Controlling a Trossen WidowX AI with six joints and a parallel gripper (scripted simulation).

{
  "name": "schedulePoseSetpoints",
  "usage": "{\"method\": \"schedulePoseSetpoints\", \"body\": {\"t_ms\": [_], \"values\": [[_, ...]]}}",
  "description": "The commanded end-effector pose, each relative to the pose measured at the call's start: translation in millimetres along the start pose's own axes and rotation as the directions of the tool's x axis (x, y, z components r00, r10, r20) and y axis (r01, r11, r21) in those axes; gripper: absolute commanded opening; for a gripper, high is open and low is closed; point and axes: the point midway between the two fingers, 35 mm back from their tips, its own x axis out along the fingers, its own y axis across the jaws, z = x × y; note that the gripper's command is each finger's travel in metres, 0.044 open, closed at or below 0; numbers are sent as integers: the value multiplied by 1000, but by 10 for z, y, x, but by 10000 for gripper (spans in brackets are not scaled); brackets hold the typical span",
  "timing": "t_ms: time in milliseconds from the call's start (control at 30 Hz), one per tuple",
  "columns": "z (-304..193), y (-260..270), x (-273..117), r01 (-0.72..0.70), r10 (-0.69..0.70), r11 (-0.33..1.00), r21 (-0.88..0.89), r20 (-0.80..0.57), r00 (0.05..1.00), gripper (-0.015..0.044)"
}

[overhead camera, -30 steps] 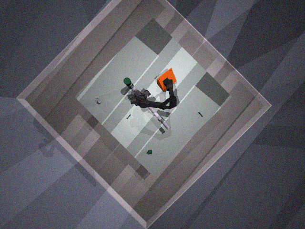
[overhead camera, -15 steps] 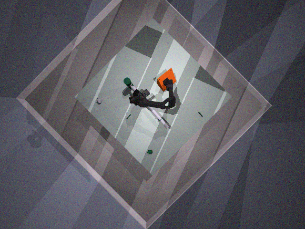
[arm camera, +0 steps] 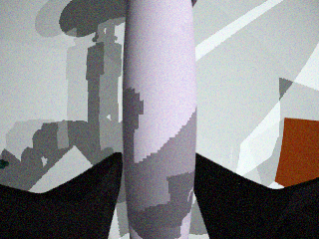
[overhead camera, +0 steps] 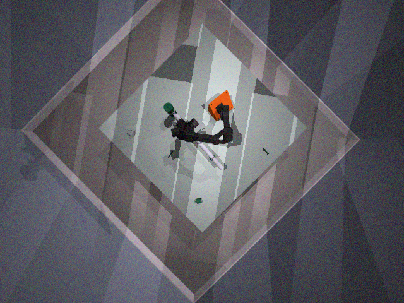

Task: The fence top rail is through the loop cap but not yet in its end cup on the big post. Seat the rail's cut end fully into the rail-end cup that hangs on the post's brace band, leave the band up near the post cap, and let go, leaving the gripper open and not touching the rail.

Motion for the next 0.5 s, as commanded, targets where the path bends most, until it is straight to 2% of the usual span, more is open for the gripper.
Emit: {"method": "schedulePoseSetpoints", "body": {"t_ms": [0,167,267,467], "values": [[-36,1,-61,0,0,1000,1,-1,1000,315],[-189,-12,-312,2,-2,1000,1,-1,1000,440],[-286,-31,-462,3,-3,1000,1,-1,1000,440],[-265,-23,-486,-2,2,1000,3,0,1000,440]]}}
